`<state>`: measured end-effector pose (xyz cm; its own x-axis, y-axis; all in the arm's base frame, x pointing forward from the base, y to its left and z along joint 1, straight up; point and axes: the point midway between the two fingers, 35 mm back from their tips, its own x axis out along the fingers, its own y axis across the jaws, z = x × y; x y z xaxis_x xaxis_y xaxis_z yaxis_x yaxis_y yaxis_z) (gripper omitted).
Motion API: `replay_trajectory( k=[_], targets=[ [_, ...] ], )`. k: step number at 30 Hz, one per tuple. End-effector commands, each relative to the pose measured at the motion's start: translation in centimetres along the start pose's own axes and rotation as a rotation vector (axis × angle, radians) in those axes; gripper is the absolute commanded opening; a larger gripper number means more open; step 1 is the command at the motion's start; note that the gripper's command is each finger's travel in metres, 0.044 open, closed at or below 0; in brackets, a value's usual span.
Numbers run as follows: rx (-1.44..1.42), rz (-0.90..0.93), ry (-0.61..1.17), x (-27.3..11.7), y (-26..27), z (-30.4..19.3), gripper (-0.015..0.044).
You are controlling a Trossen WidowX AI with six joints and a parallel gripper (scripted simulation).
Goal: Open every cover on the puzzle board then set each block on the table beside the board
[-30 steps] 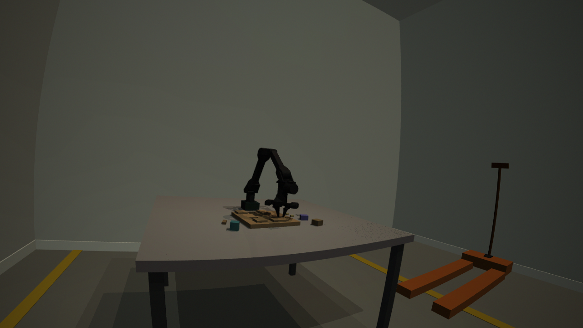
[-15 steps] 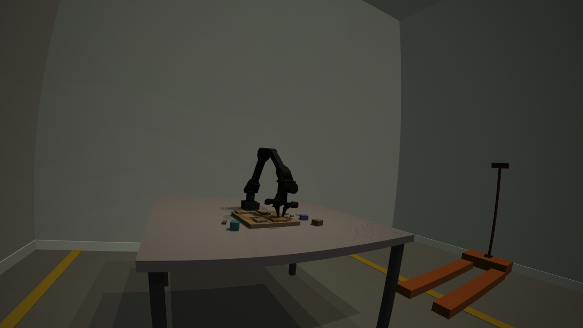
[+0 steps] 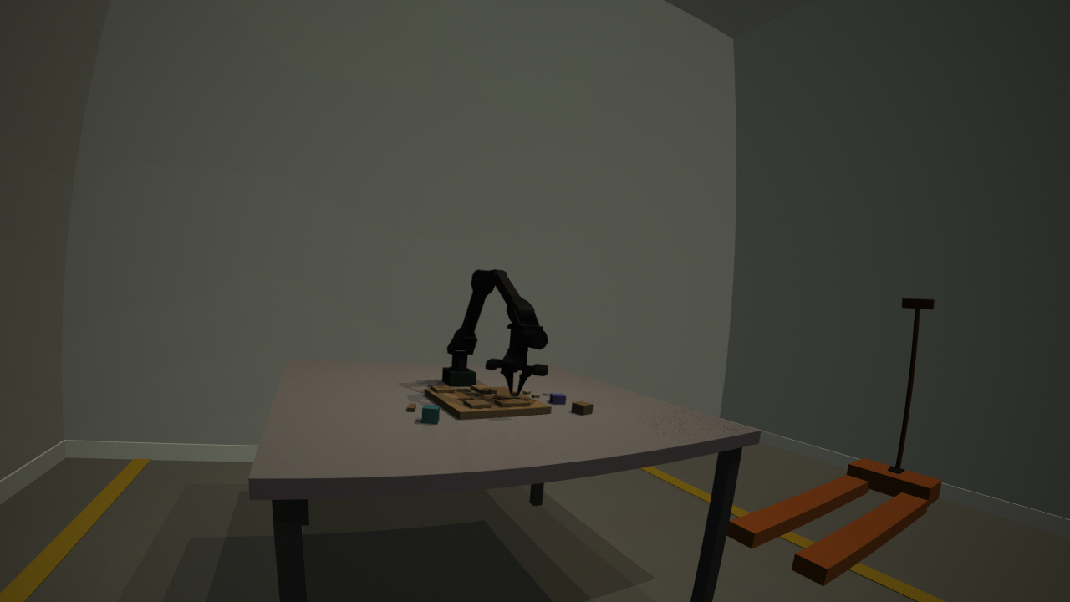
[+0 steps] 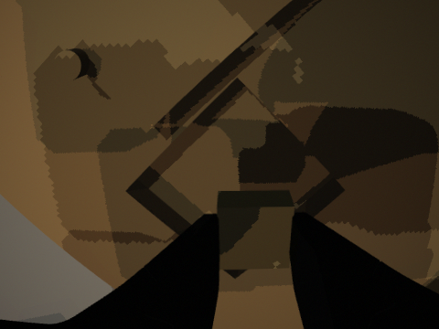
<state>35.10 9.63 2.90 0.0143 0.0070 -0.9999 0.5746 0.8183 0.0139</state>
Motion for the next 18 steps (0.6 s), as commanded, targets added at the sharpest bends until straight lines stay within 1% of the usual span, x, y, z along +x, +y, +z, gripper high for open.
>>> replay_trajectory(
  k=[1,18],
  targets=[
    [0.003,0.012,-0.008,-1.0,0.3,0.2,0.0080],
    [0.005,0.012,-0.008,-3.0,0.2,0.2,0.0080]
  ],
)
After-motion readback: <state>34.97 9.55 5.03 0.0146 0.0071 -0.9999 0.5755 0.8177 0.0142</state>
